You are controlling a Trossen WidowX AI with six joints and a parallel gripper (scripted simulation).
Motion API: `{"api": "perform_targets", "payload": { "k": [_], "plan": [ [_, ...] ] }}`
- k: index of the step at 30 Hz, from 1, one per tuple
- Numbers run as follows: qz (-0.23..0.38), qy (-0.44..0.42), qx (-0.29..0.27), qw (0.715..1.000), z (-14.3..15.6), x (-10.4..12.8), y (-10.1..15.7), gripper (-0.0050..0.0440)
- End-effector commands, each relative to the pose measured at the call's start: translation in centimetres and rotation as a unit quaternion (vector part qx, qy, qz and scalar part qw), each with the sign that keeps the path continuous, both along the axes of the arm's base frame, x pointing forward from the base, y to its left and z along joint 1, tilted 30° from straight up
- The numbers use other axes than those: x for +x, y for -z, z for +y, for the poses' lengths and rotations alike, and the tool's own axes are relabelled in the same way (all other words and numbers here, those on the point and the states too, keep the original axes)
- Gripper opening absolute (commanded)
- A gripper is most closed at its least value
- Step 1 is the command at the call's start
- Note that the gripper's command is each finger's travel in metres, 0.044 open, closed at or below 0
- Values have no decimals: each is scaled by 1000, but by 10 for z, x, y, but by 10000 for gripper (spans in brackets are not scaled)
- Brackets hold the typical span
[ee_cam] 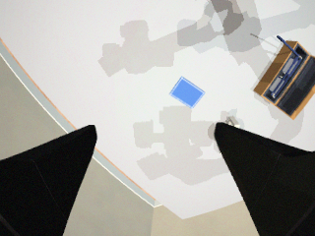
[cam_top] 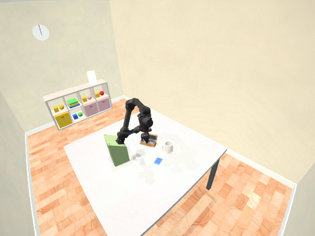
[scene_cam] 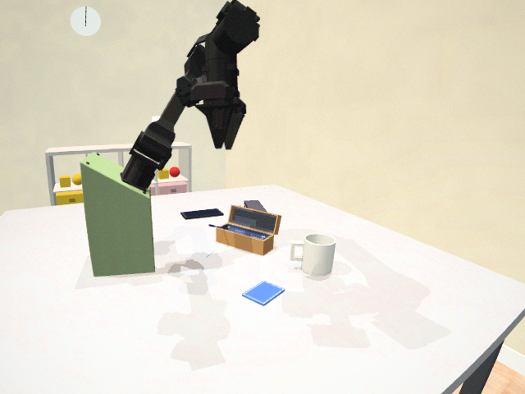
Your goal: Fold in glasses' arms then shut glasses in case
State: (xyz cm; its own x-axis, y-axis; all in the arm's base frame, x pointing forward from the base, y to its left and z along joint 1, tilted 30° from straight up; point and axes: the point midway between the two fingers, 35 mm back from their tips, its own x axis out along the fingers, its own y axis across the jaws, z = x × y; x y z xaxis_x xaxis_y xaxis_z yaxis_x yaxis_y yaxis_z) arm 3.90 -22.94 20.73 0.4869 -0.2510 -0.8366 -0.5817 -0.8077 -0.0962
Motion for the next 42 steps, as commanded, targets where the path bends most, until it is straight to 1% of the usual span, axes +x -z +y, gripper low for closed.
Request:
{"api": "perform_targets", "payload": {
  "k": [1,17,22,27,32,34,36,42],
  "plan": [
    [0,0,0,1000,0,0,0,400],
    [0,0,0,1000,0,0,0,400],
    [12,-31,-6,999,1,8,5,280],
    [41,-109,-22,993,5,29,17,160],
    [69,-188,-42,979,11,51,30,40],
    [69,-188,-42,979,11,51,30,40],
    [80,-219,-51,971,14,60,36,0],
    [109,-310,-79,941,26,85,50,0]
  ]
}}
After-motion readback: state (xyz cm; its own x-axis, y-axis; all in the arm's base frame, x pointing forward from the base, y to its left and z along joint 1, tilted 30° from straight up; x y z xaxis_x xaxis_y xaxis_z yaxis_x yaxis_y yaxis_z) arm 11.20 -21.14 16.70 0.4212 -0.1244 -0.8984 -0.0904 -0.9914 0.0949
